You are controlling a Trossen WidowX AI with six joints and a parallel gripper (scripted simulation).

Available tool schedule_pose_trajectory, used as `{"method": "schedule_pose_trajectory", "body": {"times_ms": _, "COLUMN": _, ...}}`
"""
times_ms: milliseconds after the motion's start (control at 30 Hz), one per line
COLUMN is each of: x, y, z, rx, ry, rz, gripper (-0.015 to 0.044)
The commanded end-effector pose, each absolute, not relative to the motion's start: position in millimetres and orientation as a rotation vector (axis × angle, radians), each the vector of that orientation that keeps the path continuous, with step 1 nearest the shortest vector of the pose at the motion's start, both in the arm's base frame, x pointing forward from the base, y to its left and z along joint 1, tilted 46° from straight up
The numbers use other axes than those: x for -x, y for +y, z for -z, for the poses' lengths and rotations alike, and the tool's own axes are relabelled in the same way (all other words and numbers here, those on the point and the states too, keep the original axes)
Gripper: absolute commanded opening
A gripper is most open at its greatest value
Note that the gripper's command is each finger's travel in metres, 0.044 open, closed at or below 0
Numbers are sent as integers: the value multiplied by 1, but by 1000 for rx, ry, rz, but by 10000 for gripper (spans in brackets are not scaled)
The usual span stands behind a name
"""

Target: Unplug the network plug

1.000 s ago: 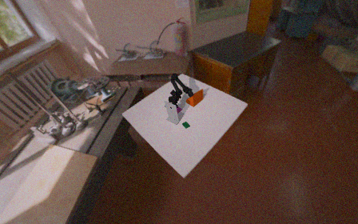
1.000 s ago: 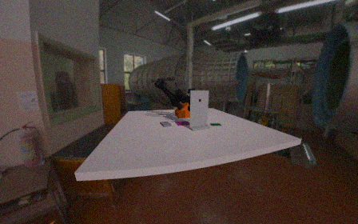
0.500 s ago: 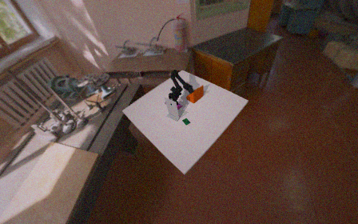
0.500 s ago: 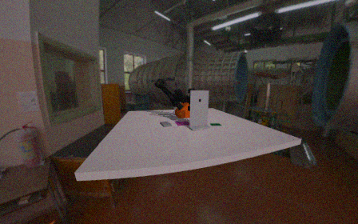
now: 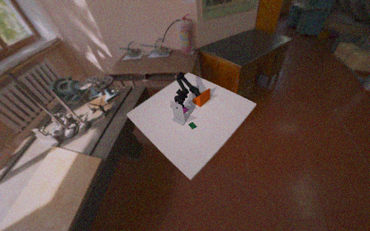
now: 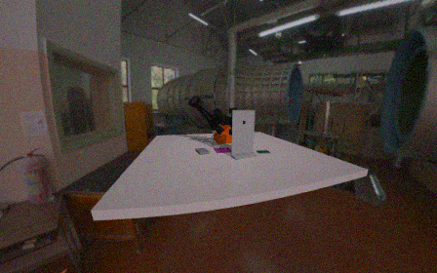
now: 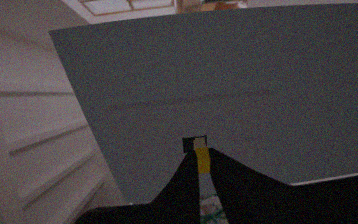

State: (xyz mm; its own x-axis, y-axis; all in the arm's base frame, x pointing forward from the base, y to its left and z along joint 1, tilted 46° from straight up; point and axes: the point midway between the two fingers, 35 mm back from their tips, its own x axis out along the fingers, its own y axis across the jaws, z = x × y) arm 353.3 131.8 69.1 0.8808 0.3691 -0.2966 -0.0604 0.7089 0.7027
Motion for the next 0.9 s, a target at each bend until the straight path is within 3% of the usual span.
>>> {"method": "schedule_pose_trajectory", "body": {"times_ms": 0, "x": -349, "y": 130, "z": -69, "rx": -747, "ry": 441, "rz": -245, "gripper": 0}}
{"method": "schedule_pose_trajectory", "body": {"times_ms": 867, "x": -335, "y": 127, "z": -71, "rx": -747, "ry": 442, "rz": -244, "gripper": 0}}
